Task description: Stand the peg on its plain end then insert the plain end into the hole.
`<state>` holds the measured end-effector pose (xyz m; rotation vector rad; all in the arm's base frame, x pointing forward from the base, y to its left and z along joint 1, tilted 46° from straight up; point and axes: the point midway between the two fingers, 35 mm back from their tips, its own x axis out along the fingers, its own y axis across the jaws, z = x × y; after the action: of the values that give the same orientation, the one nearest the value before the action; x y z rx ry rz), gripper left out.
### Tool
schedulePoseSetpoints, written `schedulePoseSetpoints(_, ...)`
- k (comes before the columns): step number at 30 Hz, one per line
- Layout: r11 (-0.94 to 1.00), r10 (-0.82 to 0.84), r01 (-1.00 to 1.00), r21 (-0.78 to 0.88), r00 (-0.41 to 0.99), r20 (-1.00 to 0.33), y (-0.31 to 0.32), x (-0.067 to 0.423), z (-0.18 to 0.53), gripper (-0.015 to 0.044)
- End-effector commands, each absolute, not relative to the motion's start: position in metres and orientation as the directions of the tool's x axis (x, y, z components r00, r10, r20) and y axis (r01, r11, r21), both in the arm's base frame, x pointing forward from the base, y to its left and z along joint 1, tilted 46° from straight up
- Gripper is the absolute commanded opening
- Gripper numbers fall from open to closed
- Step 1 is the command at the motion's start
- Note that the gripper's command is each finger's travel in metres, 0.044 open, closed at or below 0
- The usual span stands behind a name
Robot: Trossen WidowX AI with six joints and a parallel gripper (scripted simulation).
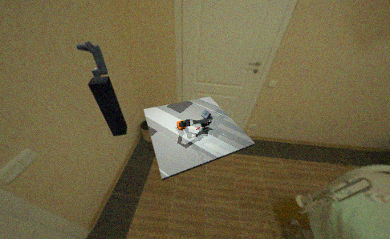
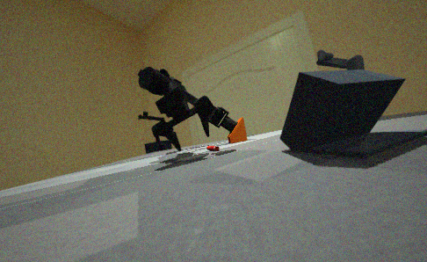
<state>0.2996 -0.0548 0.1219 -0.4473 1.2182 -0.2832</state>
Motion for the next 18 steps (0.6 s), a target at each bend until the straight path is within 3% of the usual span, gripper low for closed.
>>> schedulePoseSetpoints(1,0.853,-0.472,-0.1,-0.512,0.272,-0.839,-0.04,0.293,0.115,0.044)
schedulePoseSetpoints(18,0.573,-0.688,-0.479,-0.665,0.159,-0.708,0.017,0.255,0.106,0.044)
